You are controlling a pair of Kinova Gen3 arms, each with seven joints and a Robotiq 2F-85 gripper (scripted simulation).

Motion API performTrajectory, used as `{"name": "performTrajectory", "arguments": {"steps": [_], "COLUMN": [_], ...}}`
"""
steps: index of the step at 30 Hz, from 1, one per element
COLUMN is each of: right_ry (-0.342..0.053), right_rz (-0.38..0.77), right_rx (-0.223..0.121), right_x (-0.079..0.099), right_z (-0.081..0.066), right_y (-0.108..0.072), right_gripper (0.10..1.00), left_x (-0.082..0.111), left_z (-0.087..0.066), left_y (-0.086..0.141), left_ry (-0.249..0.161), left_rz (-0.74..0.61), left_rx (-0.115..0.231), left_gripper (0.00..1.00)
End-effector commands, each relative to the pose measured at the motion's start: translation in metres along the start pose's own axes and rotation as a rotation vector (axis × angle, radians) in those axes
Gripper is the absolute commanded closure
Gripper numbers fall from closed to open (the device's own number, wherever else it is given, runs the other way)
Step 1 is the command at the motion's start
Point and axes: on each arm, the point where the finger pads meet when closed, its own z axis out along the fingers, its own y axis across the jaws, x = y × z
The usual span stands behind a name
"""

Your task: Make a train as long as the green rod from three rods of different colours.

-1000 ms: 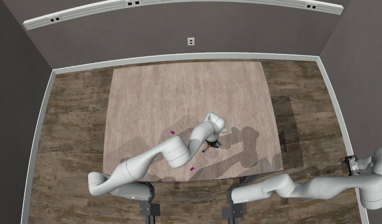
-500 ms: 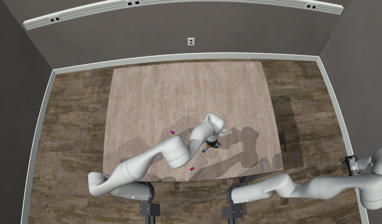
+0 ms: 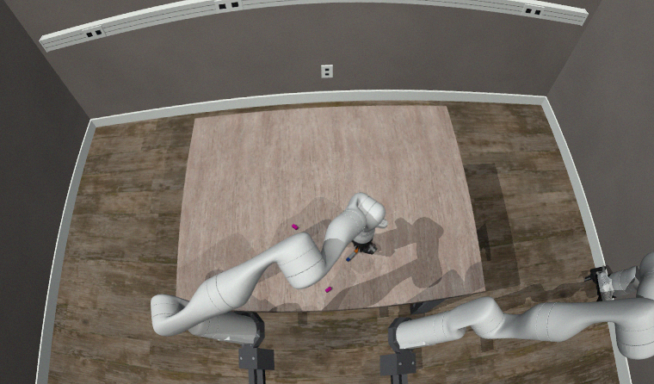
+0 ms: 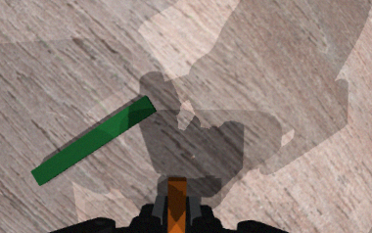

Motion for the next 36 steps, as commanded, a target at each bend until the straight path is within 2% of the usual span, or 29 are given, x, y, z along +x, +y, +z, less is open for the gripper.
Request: {"name": "performTrajectory", "arguments": {"steps": [1, 9, 10, 14, 15, 30, 36], "right_ry": [-0.001, -0.001, -0.001, -0.001, -0.001, -0.001, -0.001], "right_rz": [0.0, 0.0, 0.0, 0.0, 0.0, 0.0, 0.0], "right_rx": [-0.001, -0.001, -0.001, -0.001, -0.001, -0.001, -0.001], "right_x": [0.0, 0.0, 0.0, 0.0, 0.0, 0.0, 0.0], "right_z": [-0.001, -0.001, -0.001, -0.001, -0.001, -0.001, -0.001], "right_y": [0.0, 0.0, 0.0, 0.0, 0.0, 0.0, 0.0], "right_gripper": [0.099, 0.099, 0.099, 0.099, 0.099, 0.099, 0.099], "left_x": [0.001, 0.001, 0.001, 0.001, 0.001, 0.001, 0.001], "left_z": [-0.001, -0.001, -0.001, -0.001, -0.001, -0.005, -0.027], "left_y": [0.0, 0.0, 0.0, 0.0, 0.0, 0.0, 0.0], "left_ry": [0.003, 0.003, 0.003, 0.003, 0.003, 0.003, 0.003], "left_rz": [0.0, 0.0, 0.0, 0.0, 0.0, 0.0, 0.0], "left_rx": [-0.001, -0.001, -0.001, -0.001, -0.001, -0.001, -0.001], "left_gripper": [0.826, 0.755, 0.72, 0.72, 0.684, 0.684, 0.684]}}
